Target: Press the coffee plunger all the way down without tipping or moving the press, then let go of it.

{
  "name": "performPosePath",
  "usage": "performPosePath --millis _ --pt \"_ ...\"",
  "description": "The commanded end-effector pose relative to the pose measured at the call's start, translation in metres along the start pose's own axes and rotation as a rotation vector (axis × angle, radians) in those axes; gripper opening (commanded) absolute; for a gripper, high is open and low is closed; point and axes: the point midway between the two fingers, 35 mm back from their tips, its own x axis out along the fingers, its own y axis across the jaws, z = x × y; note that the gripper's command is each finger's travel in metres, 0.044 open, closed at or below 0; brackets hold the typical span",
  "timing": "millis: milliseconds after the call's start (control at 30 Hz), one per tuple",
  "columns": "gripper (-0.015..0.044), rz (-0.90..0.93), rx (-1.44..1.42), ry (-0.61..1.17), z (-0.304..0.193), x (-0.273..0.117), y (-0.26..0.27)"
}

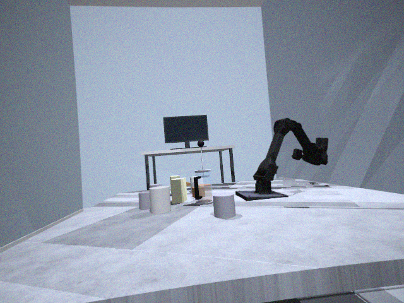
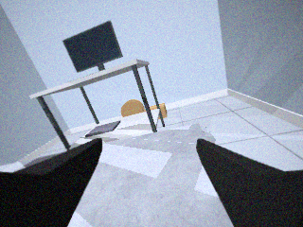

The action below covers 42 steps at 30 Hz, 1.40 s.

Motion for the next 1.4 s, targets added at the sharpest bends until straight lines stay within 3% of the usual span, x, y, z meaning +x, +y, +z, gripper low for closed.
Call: performPosePath --millis 0,367,700,933,1100,1367 --pt "0.0426 0.004 0.001 0.001 0.001 0.003 0.001" --pt "0.044 0.09 -0.003 0.04 0.028 0.077 0.06" --pt "0.044 0.3 0.018 0.114 0.042 0.169 0.18" --pt "0.044 0.379 -0.02 0.144 0.047 0.198 0.249" --pt "0.044 0.476 -0.029 0.199 0.043 0.218 0.33" --pt "0.044 0.629 -0.035 0.275 0.036 0.213 0.453"
